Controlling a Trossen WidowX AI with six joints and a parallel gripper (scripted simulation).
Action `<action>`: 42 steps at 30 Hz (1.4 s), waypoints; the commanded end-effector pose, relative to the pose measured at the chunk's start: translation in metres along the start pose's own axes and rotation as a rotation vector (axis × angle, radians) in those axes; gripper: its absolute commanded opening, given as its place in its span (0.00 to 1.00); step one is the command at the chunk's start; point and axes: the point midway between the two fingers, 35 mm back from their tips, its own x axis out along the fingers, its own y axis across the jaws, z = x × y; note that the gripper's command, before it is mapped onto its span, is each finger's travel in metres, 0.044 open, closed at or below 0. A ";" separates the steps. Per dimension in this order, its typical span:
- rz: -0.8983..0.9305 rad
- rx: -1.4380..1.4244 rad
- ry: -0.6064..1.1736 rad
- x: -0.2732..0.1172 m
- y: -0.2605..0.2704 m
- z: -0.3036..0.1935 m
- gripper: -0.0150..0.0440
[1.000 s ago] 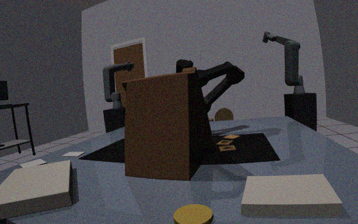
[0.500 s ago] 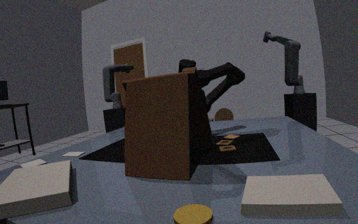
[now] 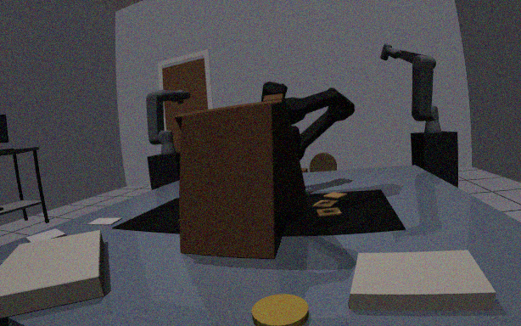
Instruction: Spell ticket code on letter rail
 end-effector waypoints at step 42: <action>-0.004 0.008 0.001 -0.029 0.000 0.001 0.75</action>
